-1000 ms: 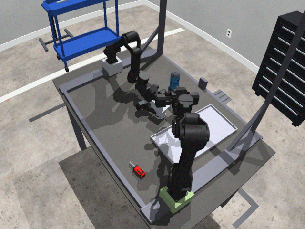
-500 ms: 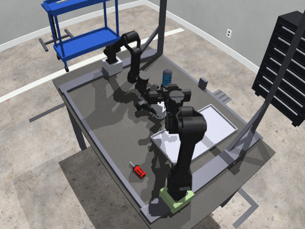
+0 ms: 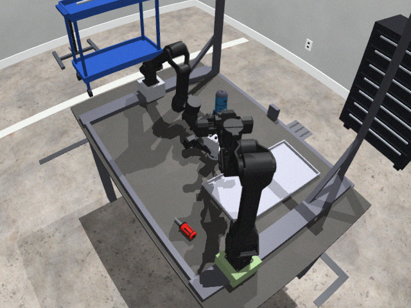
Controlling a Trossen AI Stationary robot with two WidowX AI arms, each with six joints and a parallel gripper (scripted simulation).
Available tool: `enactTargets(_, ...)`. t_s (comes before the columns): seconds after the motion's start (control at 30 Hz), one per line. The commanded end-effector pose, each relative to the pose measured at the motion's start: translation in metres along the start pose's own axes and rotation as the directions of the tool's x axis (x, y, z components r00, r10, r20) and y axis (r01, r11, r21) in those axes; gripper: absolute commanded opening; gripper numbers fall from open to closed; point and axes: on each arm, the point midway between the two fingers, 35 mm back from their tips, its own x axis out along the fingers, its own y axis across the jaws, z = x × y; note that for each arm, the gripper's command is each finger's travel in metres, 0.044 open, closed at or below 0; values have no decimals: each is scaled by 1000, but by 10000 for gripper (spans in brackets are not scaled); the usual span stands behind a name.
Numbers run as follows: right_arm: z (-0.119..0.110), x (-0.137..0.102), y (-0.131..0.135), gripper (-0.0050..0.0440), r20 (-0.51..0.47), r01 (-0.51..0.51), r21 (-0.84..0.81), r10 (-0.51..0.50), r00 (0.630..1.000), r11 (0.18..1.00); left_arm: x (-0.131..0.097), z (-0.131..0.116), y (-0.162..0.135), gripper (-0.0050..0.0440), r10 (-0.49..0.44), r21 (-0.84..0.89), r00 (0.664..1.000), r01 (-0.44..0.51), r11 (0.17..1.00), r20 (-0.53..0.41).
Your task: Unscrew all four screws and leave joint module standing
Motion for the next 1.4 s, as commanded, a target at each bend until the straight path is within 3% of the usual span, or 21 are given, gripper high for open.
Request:
enactTargets(0.0,13,1,0,241,31,0,1,0,1000,1000,6,30,-1,162,-2,-5,997,2,1000,83)
enactTargets(0.23,13,1,0,241,31,0,1,0,1000,1000,6,10,0,162,-2,-4,998,2,1000,62)
enactTargets(0.93,13,1,0,241,31,0,1,0,1000,1000,3,22,0,162,-4,22,997,3,1000,71)
enactTargets(1.37,13,1,0,241,31,0,1,0,1000,1000,0,0,1,162,-3,25,999,2,1000,50)
